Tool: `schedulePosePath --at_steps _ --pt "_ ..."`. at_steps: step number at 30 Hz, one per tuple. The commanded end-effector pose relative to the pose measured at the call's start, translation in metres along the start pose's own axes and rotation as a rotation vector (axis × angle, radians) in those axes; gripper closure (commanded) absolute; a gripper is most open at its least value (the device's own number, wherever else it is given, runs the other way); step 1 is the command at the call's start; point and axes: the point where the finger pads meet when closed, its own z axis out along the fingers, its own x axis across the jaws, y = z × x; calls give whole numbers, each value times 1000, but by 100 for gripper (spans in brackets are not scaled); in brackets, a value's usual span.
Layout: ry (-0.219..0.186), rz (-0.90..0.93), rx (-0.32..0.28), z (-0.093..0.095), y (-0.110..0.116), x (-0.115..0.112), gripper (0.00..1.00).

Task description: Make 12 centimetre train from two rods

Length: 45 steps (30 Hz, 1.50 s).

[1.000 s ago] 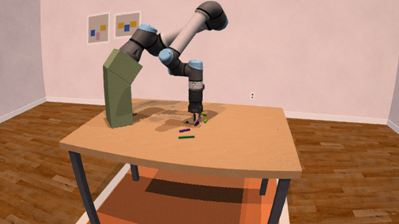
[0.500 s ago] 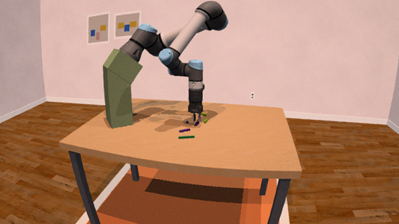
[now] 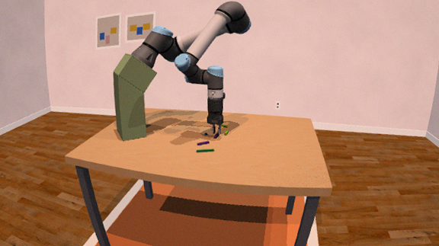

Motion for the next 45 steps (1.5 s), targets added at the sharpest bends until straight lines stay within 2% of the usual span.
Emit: schedulePosePath --at_steps 1,17,45 --pt "1 -2 0 5 0 1 46" --pt "1 -2 0 16 0 1 46" --pt "0 -1 0 16 0 0 46"
